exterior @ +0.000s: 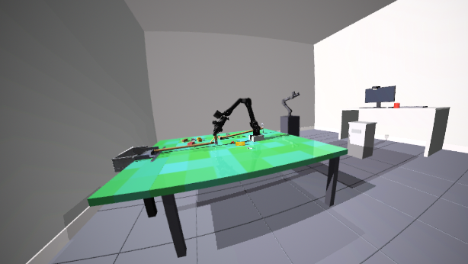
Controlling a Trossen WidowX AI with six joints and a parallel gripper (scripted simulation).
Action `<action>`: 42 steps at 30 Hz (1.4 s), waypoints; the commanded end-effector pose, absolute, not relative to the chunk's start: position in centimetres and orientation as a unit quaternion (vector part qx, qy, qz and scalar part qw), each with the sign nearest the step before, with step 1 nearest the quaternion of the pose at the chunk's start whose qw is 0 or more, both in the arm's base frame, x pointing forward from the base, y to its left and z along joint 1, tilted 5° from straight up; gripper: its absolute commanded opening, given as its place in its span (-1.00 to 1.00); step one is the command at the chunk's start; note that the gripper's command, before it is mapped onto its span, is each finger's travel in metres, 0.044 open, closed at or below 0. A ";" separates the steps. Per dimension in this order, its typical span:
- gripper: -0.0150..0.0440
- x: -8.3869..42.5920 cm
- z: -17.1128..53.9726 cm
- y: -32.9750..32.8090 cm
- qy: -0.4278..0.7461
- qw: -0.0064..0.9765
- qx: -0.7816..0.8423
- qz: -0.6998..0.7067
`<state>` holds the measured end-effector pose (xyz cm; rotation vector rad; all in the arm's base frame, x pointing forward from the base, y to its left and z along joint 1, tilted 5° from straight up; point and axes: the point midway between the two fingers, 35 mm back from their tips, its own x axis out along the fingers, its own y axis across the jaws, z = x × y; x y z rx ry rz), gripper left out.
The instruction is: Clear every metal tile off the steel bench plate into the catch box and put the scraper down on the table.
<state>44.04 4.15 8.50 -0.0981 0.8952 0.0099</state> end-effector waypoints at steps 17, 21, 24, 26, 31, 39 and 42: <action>-0.49 41.5 8.9 3.9 0.424 0.904 -0.046 0.002; -0.49 40.9 8.8 3.8 0.424 0.904 -0.046 0.002; -0.49 40.5 8.7 3.8 0.424 0.904 -0.046 0.002; -0.49 40.3 8.7 3.8 0.424 0.904 -0.046 0.002; -0.49 39.6 8.6 3.7 0.424 0.905 -0.046 0.002; -0.49 38.5 8.4 3.6 0.424 0.905 -0.046 0.003; -0.49 38.1 8.3 3.5 0.424 0.905 -0.046 0.003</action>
